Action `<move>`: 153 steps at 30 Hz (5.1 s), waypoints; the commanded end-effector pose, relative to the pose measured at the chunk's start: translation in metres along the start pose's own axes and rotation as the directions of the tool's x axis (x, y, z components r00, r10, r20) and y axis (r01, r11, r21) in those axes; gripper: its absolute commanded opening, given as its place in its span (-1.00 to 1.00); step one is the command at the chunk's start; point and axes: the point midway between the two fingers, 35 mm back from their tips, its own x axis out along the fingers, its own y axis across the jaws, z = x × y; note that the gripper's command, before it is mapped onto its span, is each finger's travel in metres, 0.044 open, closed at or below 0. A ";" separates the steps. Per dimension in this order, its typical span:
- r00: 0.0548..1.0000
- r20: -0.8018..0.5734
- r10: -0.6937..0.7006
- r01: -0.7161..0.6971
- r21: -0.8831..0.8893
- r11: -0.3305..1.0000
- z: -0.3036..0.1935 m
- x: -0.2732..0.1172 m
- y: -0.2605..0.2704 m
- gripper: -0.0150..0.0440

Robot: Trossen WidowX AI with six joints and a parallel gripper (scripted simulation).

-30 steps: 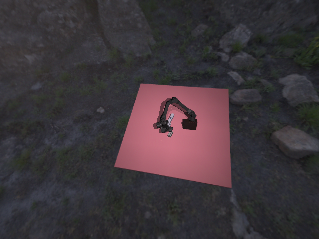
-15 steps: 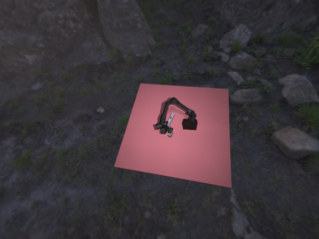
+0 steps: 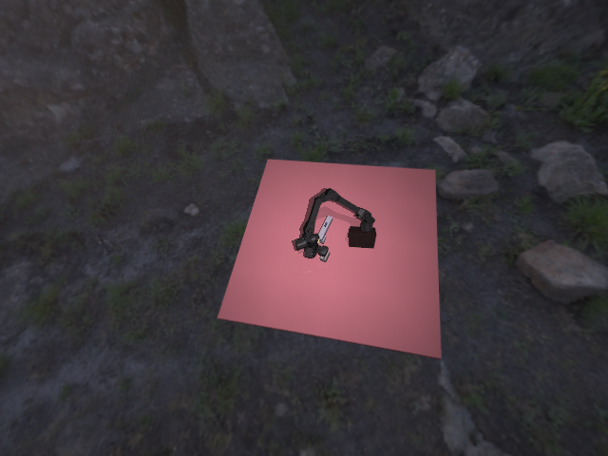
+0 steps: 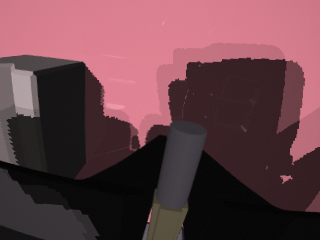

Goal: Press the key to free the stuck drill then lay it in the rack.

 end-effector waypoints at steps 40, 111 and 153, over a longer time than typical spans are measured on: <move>1.000 0.008 -0.003 0.003 0.006 1.000 0.039 -0.009 0.000 -0.49; 1.000 0.009 -0.002 0.002 0.006 1.000 0.034 -0.039 0.004 -0.49; 1.000 0.011 -0.001 0.001 0.005 1.000 0.044 -0.047 0.036 -0.49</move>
